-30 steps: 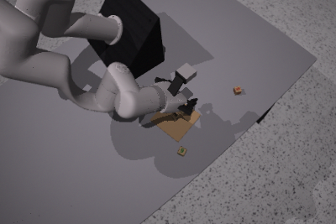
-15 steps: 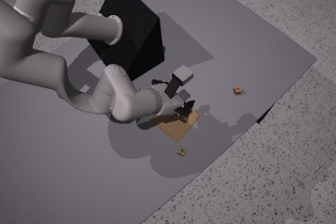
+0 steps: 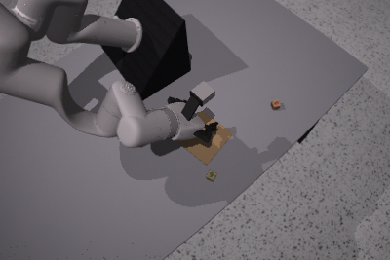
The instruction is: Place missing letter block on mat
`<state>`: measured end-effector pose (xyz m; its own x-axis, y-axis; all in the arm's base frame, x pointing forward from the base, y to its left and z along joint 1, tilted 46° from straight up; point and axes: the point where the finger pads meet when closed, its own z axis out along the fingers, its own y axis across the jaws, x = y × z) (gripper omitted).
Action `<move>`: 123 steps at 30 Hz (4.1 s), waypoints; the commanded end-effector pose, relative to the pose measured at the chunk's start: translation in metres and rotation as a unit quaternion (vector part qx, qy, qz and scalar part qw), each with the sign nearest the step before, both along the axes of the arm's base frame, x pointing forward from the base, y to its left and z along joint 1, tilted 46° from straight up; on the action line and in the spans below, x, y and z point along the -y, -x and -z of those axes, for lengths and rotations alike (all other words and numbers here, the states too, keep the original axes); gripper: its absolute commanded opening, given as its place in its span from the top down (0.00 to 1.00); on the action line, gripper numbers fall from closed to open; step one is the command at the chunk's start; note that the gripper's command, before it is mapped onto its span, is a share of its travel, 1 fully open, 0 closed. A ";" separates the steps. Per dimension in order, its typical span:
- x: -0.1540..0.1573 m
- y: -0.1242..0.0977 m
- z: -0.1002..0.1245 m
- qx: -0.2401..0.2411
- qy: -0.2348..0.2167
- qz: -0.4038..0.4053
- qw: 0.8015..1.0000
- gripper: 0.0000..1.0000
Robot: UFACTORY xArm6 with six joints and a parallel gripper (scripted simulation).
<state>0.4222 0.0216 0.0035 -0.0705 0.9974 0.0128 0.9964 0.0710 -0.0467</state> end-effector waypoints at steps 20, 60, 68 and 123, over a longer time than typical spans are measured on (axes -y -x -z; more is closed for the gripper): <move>-0.001 -0.001 -0.001 0.002 0.000 -0.001 1.000 0.00; 0.043 -0.127 -0.046 0.002 -0.001 -0.001 1.000 0.00; 0.043 -0.127 -0.046 0.002 -0.001 -0.001 1.000 0.00; -0.059 -0.123 0.045 -0.096 0.099 -0.207 0.969 0.00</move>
<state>0.5456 0.0589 -0.0231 -0.4009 0.9109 -0.0977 0.9010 0.3727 -0.2219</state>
